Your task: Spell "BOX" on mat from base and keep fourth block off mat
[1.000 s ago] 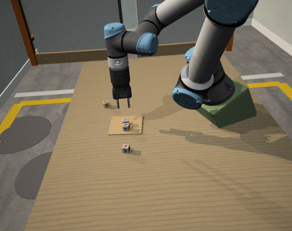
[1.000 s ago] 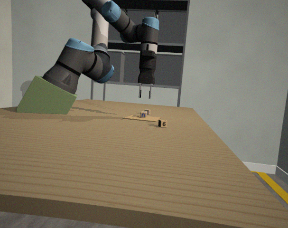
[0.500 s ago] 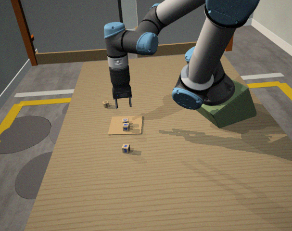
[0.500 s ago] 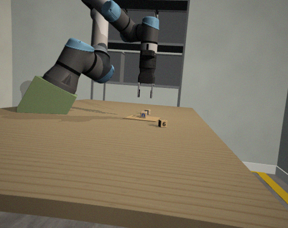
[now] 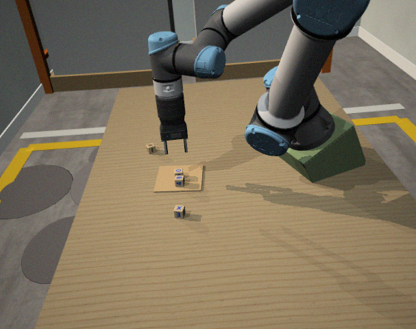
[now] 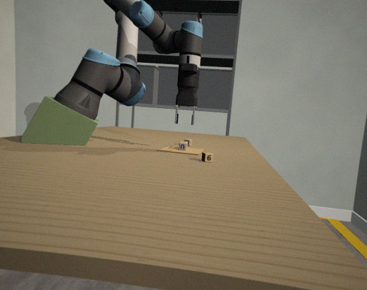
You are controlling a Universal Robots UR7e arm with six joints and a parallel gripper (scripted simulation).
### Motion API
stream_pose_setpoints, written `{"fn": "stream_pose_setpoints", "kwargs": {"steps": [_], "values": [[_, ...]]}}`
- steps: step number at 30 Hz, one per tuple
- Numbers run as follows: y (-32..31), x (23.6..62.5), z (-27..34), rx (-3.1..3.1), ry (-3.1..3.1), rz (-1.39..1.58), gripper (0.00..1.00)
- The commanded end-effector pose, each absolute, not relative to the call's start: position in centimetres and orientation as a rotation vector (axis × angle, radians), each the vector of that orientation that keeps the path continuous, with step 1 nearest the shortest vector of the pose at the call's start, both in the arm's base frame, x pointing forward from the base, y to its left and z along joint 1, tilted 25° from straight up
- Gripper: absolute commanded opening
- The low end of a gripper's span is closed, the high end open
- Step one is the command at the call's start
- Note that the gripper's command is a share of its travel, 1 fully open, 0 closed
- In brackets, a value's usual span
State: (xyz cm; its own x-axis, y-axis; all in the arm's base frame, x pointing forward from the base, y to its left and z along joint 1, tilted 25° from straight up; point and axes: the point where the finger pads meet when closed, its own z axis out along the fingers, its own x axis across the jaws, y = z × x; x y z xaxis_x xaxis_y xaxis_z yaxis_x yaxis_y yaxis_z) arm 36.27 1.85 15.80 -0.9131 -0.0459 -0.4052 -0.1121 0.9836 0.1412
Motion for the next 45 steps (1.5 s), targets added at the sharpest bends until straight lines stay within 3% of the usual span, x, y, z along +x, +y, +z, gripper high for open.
{"fn": "stream_pose_setpoints", "kwargs": {"steps": [1,21,45], "values": [[1.8,36.3,15.8,-0.117,2.717,0.224,1.00],[2.2,36.7,16.0,-0.290,2.699,0.187,1.00],[4.2,38.1,16.9,-0.969,2.527,0.034,1.00]]}}
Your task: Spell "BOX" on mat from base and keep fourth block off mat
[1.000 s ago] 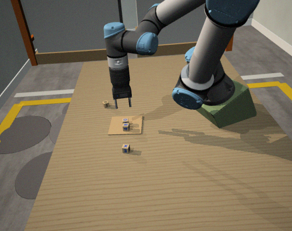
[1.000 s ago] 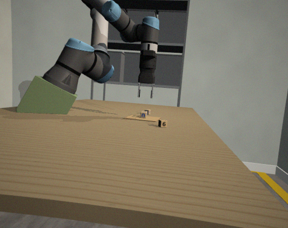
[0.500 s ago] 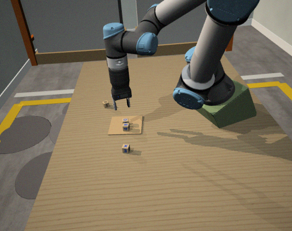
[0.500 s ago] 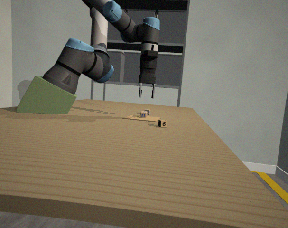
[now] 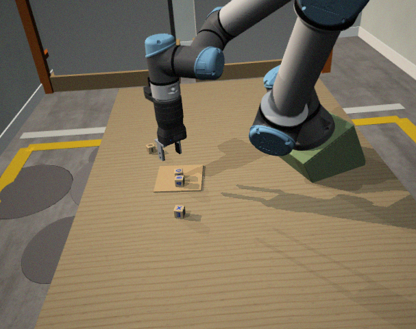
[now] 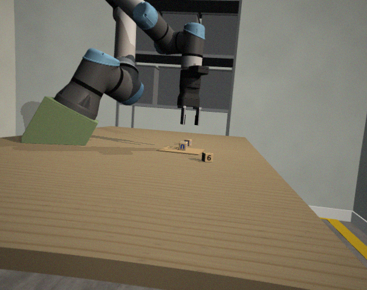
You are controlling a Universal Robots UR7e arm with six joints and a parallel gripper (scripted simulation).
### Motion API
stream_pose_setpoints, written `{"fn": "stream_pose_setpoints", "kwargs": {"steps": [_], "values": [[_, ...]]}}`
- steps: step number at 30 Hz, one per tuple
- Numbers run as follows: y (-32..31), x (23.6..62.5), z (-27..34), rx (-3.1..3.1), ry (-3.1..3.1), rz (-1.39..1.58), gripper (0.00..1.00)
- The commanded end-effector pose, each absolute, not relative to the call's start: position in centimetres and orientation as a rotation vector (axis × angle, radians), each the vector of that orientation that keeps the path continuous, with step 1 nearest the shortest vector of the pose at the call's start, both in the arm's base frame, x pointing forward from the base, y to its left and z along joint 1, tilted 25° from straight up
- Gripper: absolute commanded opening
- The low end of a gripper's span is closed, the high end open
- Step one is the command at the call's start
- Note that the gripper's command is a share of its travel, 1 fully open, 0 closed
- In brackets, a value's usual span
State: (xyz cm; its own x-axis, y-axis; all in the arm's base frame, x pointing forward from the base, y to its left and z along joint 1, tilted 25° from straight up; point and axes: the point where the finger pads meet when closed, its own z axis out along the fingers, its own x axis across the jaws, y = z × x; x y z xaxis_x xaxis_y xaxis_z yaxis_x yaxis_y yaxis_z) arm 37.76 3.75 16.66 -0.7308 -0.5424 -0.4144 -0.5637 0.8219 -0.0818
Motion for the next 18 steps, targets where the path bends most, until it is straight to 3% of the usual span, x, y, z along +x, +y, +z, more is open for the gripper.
{"fn": "stream_pose_setpoints", "kwargs": {"steps": [1,18], "values": [[4.4,38.1,16.9,-1.002,2.514,0.026,1.00],[6.4,38.9,17.5,-1.511,2.255,-0.097,1.00]]}}
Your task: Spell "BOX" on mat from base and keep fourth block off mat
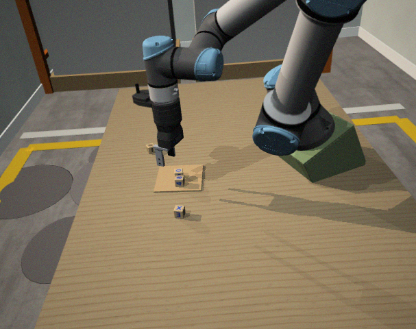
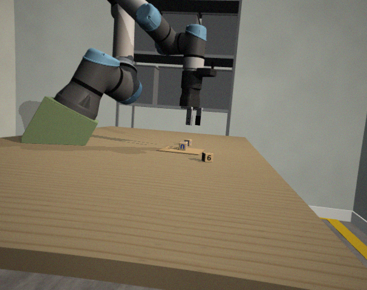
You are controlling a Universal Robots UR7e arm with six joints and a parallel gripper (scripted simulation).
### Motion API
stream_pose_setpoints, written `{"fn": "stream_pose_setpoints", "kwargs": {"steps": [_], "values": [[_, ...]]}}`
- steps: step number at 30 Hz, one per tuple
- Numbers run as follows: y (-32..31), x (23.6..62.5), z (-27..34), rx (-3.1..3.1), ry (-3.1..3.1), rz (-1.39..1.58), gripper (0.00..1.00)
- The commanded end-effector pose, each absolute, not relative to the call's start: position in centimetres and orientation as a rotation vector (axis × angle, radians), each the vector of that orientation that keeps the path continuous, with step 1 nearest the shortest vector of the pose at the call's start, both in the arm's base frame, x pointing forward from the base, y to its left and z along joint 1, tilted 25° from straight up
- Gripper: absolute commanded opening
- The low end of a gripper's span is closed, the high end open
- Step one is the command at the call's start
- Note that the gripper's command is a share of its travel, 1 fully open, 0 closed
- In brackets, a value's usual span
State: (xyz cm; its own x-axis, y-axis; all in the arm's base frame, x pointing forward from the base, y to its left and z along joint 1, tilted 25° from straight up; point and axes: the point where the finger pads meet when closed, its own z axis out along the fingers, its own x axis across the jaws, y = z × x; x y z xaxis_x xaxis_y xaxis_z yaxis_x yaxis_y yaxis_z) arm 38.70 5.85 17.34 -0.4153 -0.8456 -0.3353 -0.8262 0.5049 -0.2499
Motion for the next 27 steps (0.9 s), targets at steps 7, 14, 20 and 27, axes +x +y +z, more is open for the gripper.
{"fn": "stream_pose_setpoints", "kwargs": {"steps": [7,14,20,27], "values": [[7.3,39.1,17.8,-1.703,2.122,-0.147,1.00],[8.3,39.2,18.0,-1.889,1.971,-0.197,1.00],[9.2,39.3,18.1,-2.046,1.822,-0.241,1.00],[10.1,39.3,18.2,-2.198,1.655,-0.285,1.00]]}}
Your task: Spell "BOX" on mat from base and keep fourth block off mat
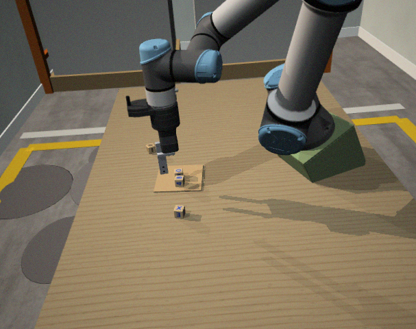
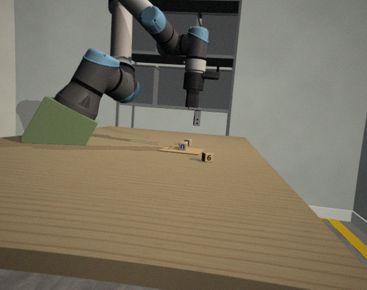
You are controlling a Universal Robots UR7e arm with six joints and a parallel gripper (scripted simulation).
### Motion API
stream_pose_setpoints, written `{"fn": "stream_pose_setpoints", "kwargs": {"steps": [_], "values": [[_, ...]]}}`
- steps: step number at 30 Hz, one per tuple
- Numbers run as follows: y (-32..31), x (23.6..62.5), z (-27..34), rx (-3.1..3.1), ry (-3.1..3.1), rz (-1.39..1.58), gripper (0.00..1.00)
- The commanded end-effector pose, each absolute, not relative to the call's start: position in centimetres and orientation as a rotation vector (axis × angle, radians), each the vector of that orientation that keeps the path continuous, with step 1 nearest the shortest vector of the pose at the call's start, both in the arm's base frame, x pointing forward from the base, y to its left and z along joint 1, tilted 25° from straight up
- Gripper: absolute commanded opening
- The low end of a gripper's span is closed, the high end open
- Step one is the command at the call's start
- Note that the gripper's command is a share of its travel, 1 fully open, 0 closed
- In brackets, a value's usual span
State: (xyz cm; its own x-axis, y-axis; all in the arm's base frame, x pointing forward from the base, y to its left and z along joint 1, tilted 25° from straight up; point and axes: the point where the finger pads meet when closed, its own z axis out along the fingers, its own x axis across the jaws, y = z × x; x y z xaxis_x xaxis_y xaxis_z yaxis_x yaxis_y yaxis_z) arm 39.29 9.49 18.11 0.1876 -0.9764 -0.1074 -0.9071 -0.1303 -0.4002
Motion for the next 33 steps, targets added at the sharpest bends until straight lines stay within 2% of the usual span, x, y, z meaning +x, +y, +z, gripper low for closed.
{"fn": "stream_pose_setpoints", "kwargs": {"steps": [1,33], "values": [[10.3,39.3,18.3,-2.222,1.627,-0.292,1.00],[14.4,38.4,18.5,-2.763,0.651,-0.487,1.00]]}}
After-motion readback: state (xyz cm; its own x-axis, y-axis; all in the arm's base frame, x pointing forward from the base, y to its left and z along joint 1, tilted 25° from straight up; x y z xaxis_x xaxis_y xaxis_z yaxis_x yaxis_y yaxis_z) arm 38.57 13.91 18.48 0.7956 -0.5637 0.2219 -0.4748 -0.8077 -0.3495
